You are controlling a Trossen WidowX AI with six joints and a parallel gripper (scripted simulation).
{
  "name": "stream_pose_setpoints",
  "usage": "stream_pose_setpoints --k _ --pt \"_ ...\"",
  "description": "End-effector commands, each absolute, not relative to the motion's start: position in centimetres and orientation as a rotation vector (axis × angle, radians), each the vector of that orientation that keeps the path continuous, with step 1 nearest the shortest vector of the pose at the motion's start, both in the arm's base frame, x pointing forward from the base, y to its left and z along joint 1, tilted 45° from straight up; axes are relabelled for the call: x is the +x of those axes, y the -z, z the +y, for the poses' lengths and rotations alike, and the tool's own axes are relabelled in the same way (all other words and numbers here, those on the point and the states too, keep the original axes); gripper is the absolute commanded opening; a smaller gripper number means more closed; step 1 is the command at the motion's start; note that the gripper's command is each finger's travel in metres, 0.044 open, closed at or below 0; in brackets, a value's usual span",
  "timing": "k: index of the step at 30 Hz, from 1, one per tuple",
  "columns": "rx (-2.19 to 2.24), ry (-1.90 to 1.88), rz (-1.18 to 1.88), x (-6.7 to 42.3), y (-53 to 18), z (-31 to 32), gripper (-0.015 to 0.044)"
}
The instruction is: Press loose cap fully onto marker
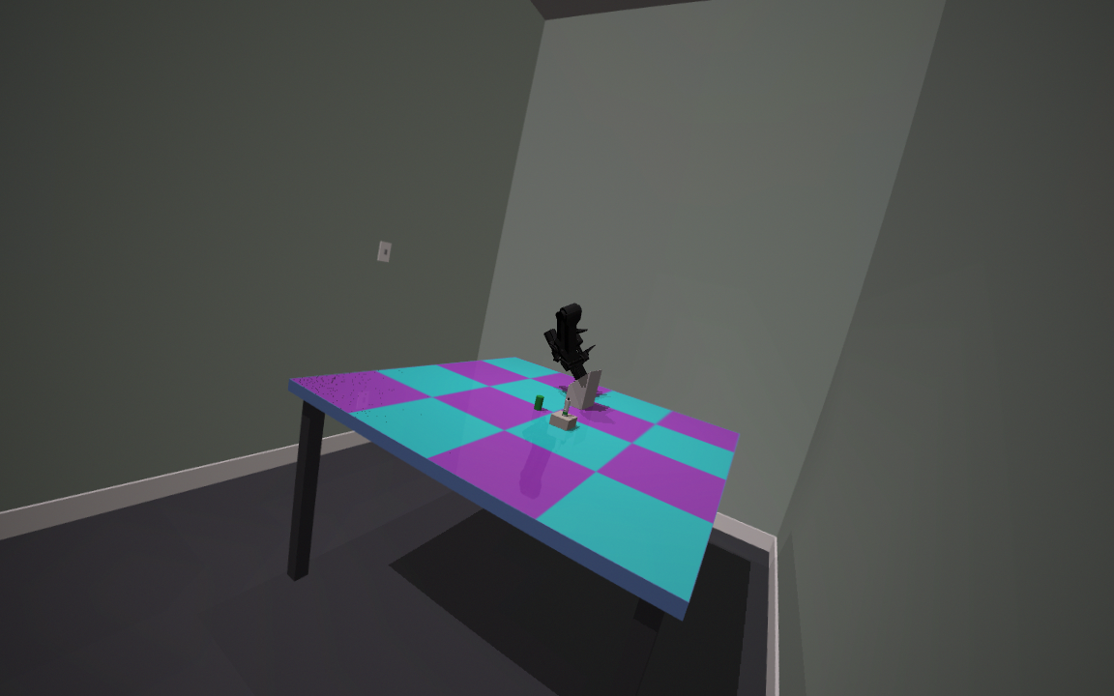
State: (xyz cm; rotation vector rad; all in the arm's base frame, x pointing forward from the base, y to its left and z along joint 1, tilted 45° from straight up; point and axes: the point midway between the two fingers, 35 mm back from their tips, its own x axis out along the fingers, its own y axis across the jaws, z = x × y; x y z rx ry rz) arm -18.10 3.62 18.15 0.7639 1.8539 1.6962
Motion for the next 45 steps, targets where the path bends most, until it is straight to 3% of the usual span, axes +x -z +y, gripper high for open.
stream_pose_setpoints --k 1,6,14,23,30,37,41,45 --pt "0.758 -1.704 1.852 -18.1 -18.2 3.5 0.0374" --pt "0.546 -1.965 1.774 -19.3 -18.8 0.0 0.0253" --pt "0.008 -2.707 1.38 -18.8 -19.8 -11.1 0.0253" --pt "-0.418 -3.513 0.527 -11.0 -19.6 -22.5 0.0253" --pt "-0.456 -3.969 -0.525 -0.5 -18.5 -27.2 0.0253" --pt "-0.173 -4.03 -1.754 10.0 -16.0 -26.1 0.0253" --pt "0.303 -3.649 -2.629 14.4 -14.1 -24.0 0.0253" --pt "1.036 -2.758 -3.468 18.8 -11.8 -20.2 0.0253"
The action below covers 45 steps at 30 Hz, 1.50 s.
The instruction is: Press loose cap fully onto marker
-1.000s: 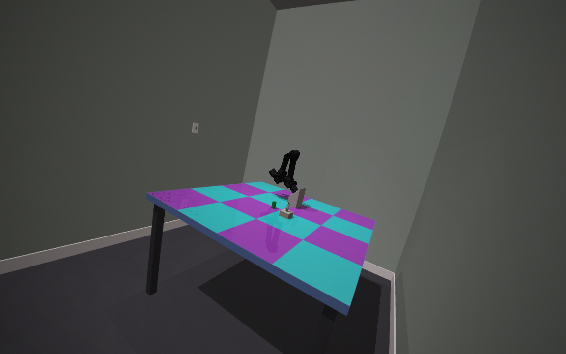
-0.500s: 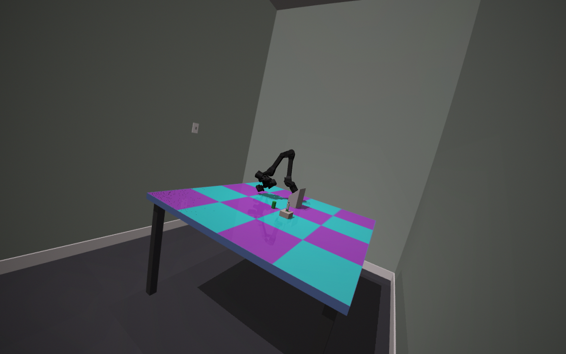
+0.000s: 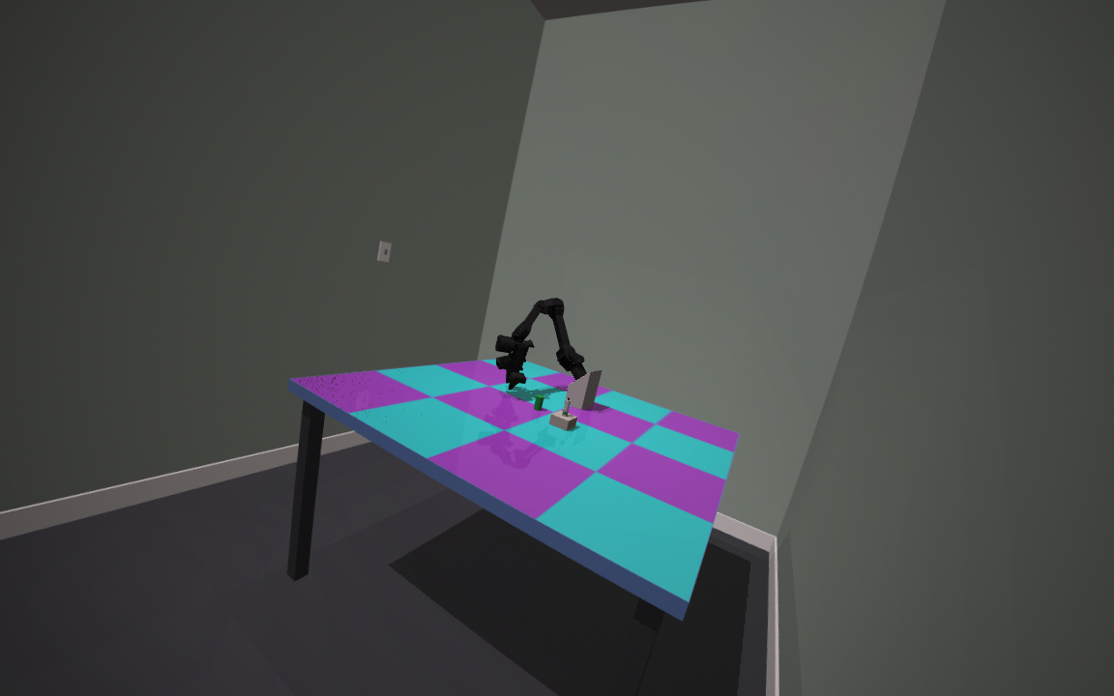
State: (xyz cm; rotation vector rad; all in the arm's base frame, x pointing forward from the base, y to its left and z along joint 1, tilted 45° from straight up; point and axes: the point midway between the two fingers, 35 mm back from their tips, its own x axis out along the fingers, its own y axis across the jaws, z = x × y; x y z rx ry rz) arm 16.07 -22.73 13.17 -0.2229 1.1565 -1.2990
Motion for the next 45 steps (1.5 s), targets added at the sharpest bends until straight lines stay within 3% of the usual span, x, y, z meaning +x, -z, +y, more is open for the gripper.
stream_pose_setpoints --k 1,8,15,45 --pt "-0.468 0.95 1.381 19.7 -11.2 -19.1 0.0253" --pt "-1.019 0.215 1.688 23.6 -8.0 -10.5 0.0253" --pt "-1.537 -0.473 1.814 23.7 -6.2 -2.6 0.0253" --pt "-1.551 -0.49 1.815 23.7 -1.8 -7.1 0.0253"
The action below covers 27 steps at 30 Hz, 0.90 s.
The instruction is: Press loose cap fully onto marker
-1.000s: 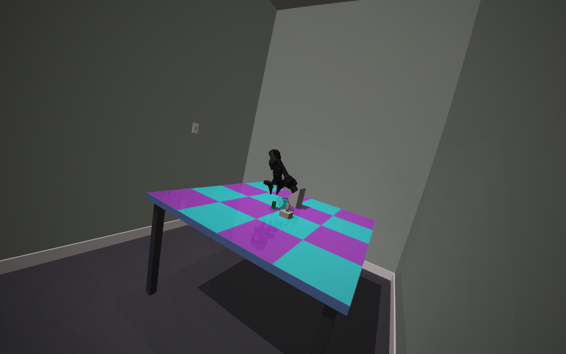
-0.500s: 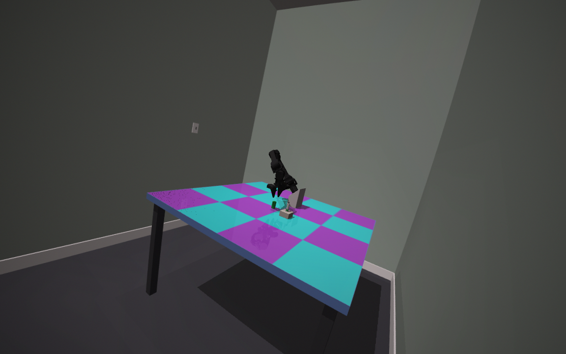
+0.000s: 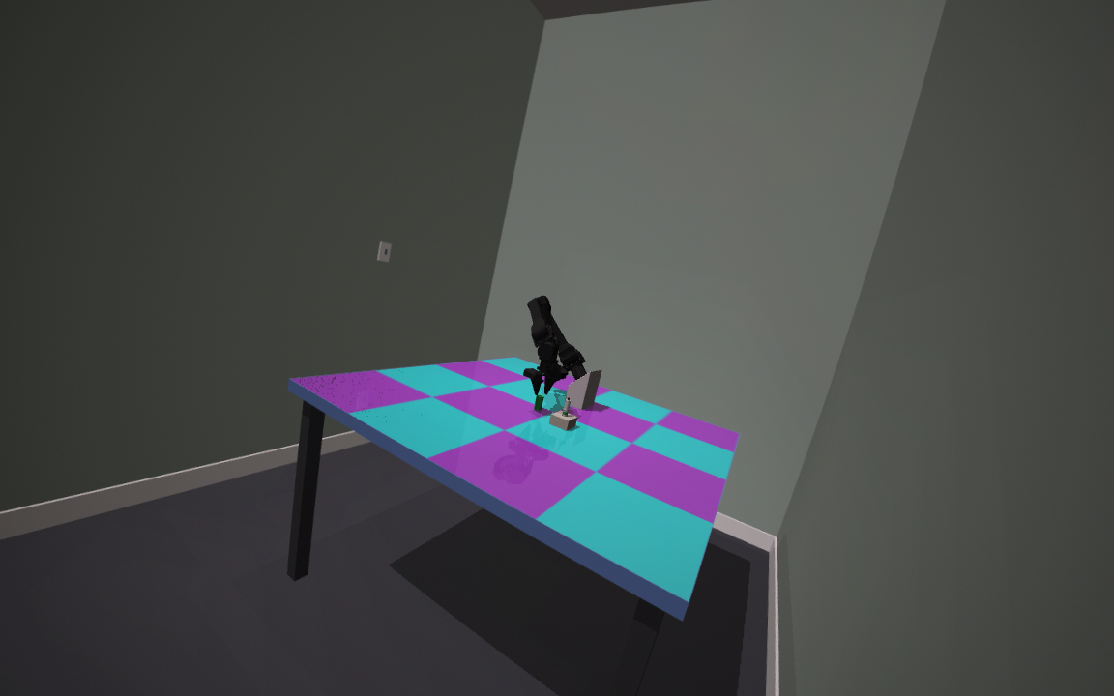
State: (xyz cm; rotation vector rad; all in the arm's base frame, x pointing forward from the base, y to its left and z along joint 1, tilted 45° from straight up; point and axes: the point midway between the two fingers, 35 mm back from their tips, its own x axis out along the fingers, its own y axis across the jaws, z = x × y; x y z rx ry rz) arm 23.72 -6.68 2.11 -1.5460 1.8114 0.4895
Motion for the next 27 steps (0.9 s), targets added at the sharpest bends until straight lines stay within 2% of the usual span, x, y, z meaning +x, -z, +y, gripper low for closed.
stream_pose_setpoints --k 1,26,27 --pt "-1.551 -0.49 1.815 23.7 -1.7 -7.2 0.0253" --pt "-1.553 -0.487 1.817 23.4 0.9 -9.9 0.0253" --pt "-1.553 -0.487 1.817 23.4 0.8 -9.9 0.0226"
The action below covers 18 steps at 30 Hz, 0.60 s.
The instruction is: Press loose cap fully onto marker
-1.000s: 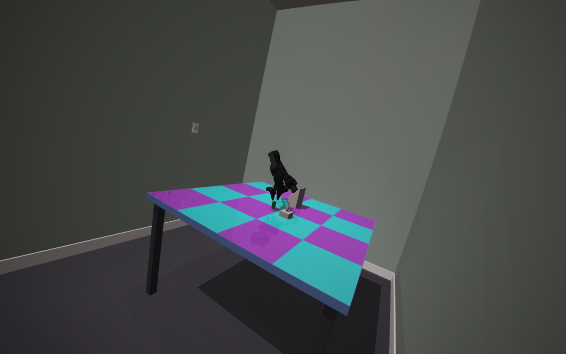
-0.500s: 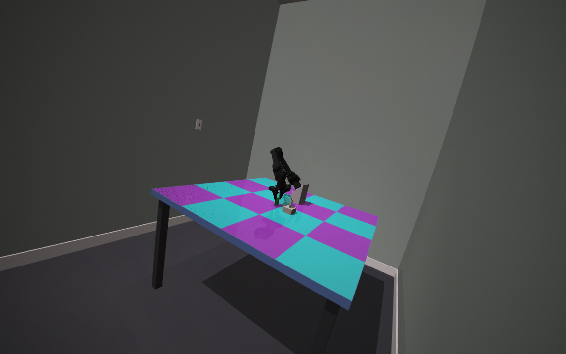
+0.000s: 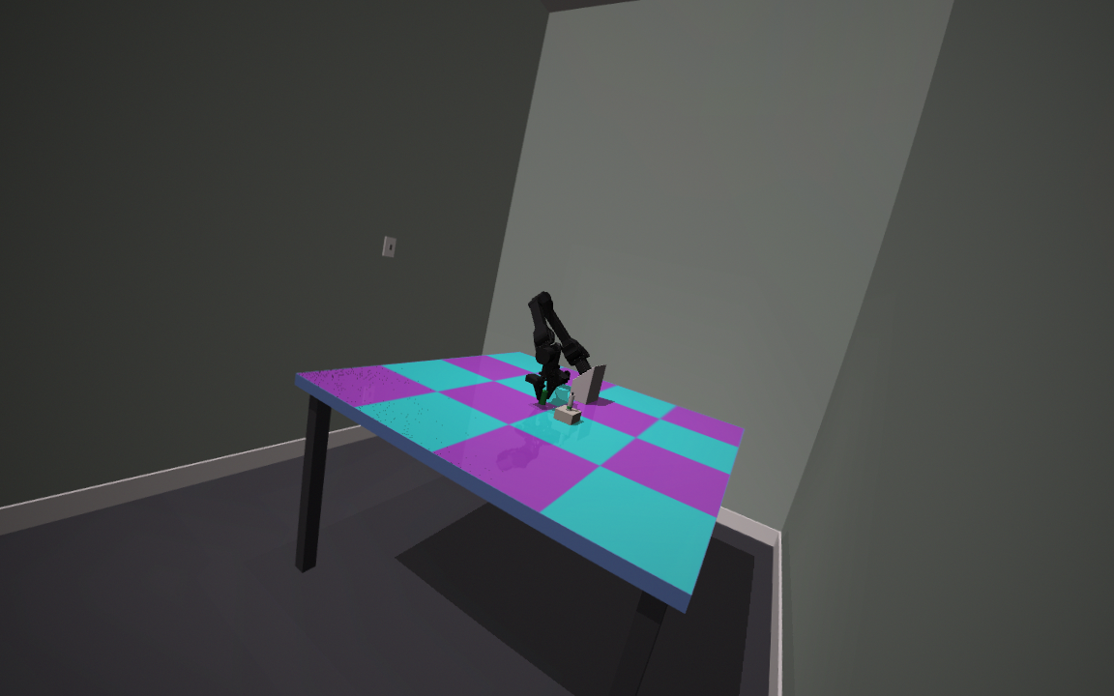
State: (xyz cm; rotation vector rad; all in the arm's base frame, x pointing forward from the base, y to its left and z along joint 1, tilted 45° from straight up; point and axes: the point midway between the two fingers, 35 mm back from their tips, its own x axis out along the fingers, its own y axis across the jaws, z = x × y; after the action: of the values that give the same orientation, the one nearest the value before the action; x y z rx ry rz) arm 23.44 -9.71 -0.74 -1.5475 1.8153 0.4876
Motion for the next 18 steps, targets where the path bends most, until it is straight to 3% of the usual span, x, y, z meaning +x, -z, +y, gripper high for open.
stream_pose_setpoints --k 1,3,12,15,18 --pt "-1.553 -0.487 1.817 23.39 0.84 -9.91 0.02" --pt "-1.553 -0.487 1.817 23.39 0.84 -9.91 0.0148" --pt "-1.553 -0.487 1.817 23.35 0.85 -9.9 0.0088" --pt "-1.553 -0.487 1.817 23.41 0.63 -9.64 0.0009" --pt "-1.552 -0.489 1.815 23.53 0.18 -9.11 0.0"
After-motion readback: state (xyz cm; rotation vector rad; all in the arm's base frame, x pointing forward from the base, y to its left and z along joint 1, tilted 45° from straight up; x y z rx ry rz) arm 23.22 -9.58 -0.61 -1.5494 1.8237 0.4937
